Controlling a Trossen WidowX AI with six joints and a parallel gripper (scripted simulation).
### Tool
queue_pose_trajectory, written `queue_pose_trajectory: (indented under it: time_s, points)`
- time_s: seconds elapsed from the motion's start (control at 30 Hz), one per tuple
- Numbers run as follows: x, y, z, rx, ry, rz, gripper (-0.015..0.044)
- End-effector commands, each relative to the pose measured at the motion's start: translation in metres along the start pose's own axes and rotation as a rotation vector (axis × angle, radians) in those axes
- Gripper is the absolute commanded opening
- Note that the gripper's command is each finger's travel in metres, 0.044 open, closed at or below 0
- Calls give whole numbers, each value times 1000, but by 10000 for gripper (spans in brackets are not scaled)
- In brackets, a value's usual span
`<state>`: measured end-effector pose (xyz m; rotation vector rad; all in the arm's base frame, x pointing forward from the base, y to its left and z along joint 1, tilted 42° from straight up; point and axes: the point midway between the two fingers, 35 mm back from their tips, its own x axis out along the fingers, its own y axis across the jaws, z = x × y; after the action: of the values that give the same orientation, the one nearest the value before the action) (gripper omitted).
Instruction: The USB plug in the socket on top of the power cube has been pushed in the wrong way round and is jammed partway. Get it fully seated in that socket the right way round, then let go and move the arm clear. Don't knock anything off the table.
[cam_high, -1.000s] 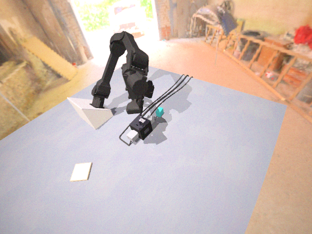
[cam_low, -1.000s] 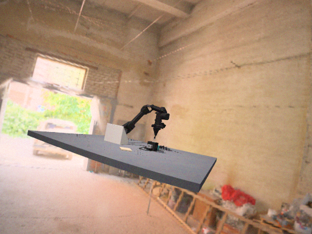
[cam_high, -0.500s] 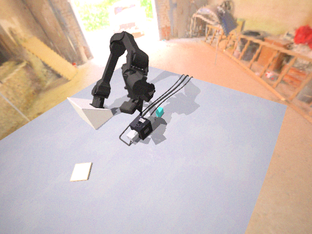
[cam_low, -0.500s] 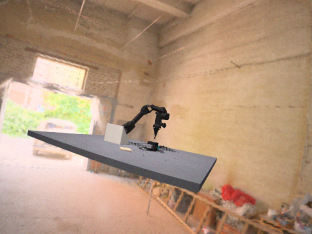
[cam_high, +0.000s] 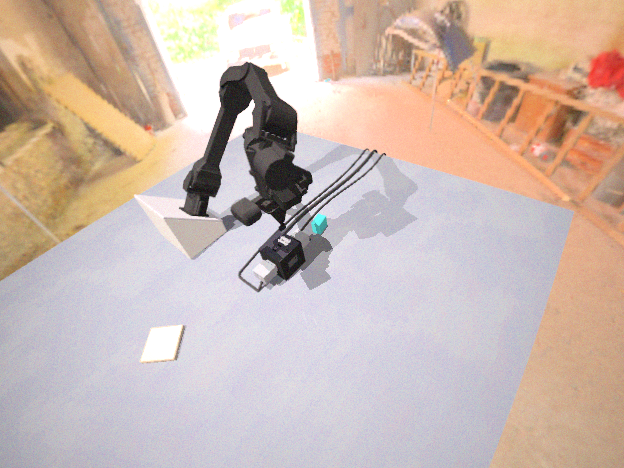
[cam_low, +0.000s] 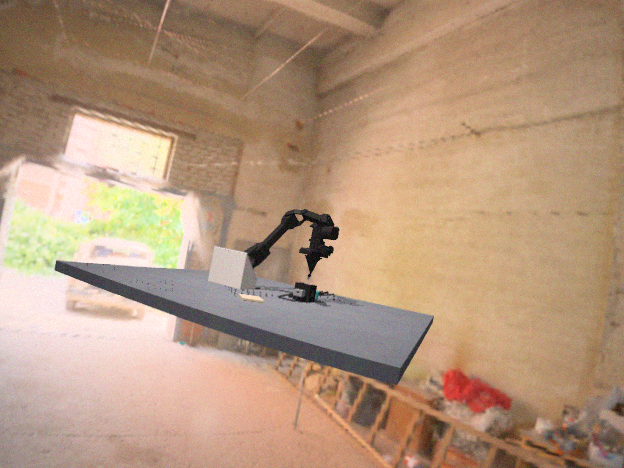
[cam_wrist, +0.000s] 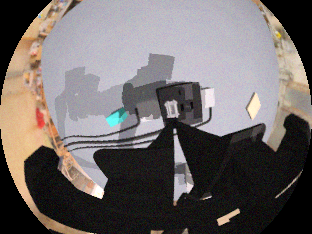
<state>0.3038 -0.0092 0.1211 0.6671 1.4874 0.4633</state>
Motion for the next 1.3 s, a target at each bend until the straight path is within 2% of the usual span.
queue_pose_trajectory:
  time_s: [0.0, 1.27]
  points:
    - [0, 0, 0, 106, -1, 0, 0]
    - [0, 0, 0, 1101, -1, 0, 0]
